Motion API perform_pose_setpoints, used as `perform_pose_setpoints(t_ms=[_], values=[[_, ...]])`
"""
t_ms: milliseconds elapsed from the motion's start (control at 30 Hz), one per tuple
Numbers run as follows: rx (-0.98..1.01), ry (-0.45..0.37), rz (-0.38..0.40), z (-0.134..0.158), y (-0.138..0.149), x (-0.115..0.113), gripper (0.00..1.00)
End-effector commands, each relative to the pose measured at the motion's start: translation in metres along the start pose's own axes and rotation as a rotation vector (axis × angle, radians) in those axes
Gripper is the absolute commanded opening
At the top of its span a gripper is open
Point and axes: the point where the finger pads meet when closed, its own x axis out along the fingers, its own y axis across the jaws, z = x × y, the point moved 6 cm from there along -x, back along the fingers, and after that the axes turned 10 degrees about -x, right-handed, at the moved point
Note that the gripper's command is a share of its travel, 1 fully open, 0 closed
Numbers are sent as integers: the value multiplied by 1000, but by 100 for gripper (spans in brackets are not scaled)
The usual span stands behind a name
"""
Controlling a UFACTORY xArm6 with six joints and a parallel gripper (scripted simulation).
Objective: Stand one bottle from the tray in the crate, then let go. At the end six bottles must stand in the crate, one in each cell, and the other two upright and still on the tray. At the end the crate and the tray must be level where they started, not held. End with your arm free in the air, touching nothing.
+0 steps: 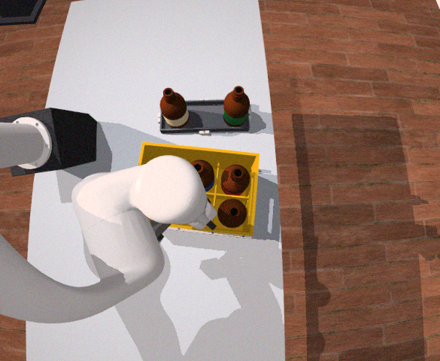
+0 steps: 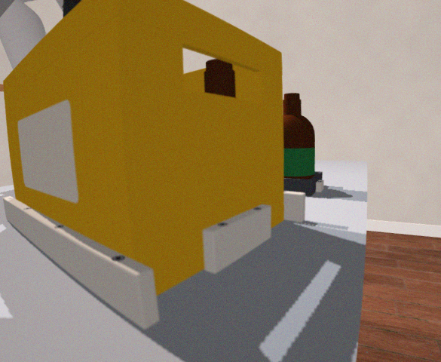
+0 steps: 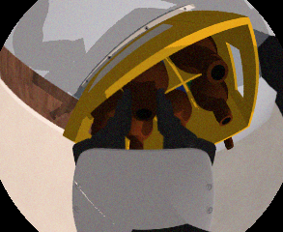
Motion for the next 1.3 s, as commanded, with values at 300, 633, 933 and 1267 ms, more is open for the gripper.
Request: perform_pose_setpoints(t_ms=[300,633,933,1267], values=[[0,2,1,-1,0,1,0],[0,2,1,-1,0,1,65],[0,2,1,-1,0,1,65],[0,2,1,-1,0,1,65]])
